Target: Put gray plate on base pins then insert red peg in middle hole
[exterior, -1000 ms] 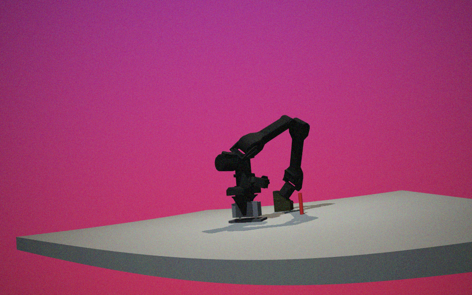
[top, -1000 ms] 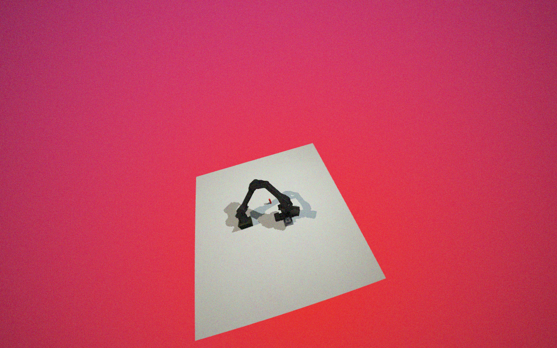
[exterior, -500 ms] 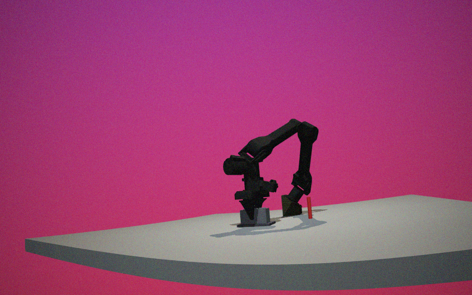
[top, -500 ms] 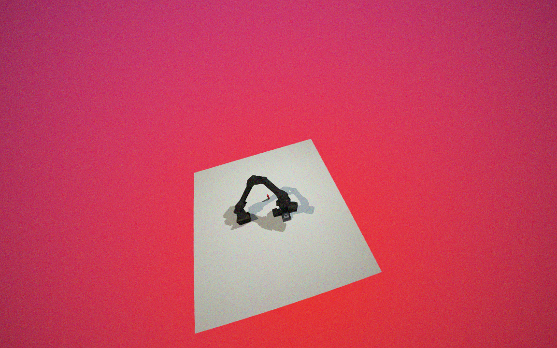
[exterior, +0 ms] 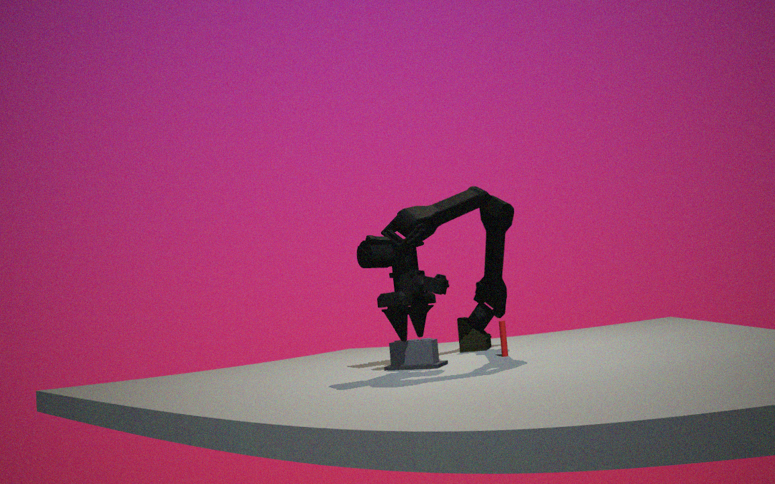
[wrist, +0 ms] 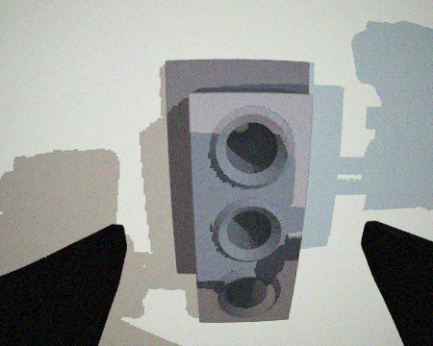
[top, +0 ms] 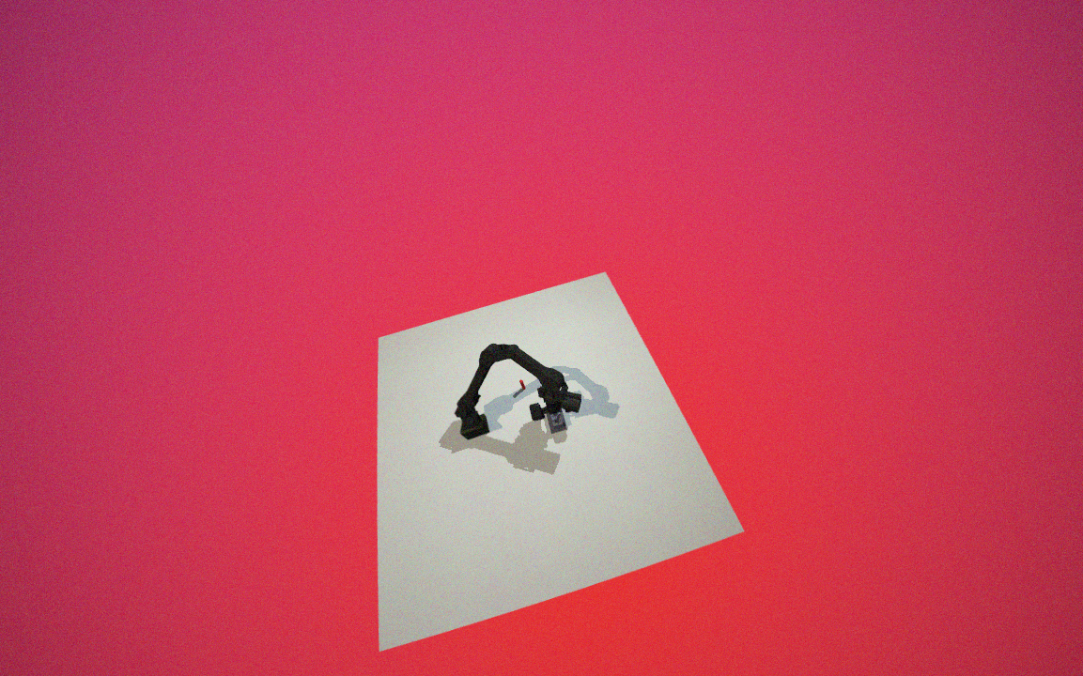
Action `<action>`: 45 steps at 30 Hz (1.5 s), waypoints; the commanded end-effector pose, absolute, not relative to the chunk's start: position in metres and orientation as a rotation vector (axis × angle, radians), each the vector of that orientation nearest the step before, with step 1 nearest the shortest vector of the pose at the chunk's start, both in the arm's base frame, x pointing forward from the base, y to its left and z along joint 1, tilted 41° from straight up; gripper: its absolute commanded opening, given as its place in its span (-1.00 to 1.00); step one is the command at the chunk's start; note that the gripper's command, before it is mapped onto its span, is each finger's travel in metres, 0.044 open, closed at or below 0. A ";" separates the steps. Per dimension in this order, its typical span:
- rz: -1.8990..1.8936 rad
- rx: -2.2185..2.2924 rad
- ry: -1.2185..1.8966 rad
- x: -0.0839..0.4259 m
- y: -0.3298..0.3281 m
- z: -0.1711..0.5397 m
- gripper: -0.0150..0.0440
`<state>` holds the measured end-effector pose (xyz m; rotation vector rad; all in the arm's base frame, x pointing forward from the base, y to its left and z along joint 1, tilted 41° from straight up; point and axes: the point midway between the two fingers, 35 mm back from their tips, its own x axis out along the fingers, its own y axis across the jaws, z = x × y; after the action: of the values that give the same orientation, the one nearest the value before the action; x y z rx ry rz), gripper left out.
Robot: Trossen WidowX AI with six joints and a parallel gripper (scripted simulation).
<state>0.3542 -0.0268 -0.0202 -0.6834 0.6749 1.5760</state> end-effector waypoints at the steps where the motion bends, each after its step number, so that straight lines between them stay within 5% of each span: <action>1: 1.556 -0.701 0.671 0.360 -0.066 0.022 1.00; 13: 1.504 -0.604 0.763 0.360 -0.073 0.045 1.00; 30: 0.567 0.547 1.585 0.300 0.001 0.124 1.00; 45: -0.184 1.206 1.802 0.248 0.040 0.153 1.00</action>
<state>0.2941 0.0037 0.1277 0.6792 1.6474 0.4055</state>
